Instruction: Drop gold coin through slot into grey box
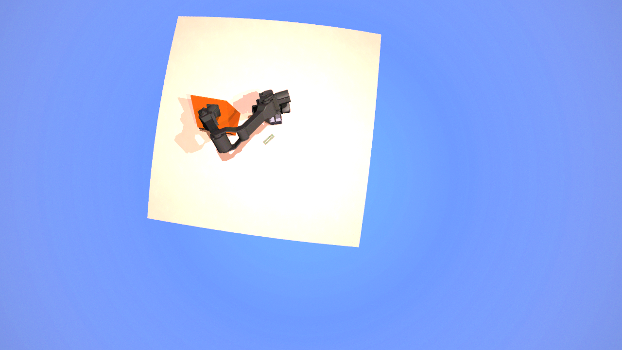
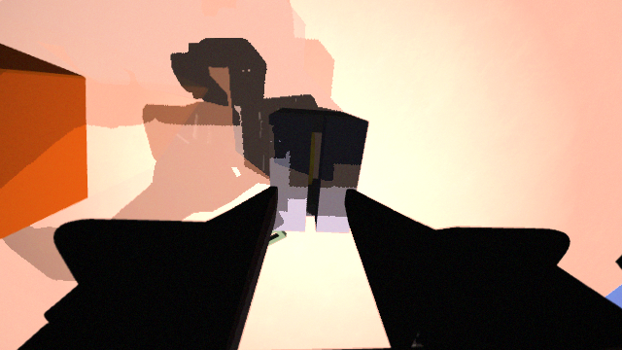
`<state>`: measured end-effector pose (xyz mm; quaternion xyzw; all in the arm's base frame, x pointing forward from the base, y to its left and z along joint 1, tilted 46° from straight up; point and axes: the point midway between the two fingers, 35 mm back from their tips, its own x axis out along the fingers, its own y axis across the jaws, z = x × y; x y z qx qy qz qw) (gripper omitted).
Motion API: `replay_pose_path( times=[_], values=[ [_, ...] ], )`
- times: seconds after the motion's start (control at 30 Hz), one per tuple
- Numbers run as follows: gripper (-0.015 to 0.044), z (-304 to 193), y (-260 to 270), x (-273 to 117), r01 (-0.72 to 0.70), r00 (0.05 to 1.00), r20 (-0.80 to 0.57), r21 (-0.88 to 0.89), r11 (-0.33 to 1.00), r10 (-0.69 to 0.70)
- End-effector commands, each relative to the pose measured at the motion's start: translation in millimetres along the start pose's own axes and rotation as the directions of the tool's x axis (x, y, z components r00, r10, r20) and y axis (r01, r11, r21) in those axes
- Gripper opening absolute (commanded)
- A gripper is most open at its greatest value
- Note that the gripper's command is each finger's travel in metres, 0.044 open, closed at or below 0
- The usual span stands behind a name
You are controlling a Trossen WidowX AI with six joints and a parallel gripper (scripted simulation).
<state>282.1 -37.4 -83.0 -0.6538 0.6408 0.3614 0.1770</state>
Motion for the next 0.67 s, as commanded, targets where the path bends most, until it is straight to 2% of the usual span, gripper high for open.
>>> replay_pose_path(
  times=[0.0,0.13,0.2,0.27,0.63],
  values=[
    [0.0292,0.6,-1.8,-14.5,0.009,1.000,0.004,0.004,1.000,-0.009],
    [0.0397,0.6,-1.6,-18.6,0.008,1.000,0.004,0.003,1.000,-0.008],
    [0.0440,0.7,0.6,-42.8,0.004,1.000,0.000,-0.001,1.000,-0.004],
    [0.0440,0.5,2.7,-55.8,0.002,1.000,-0.003,-0.003,1.000,-0.002],
    [0.0440,0.5,2.7,-55.8,0.002,1.000,-0.003,-0.003,1.000,-0.002]
  ],
)
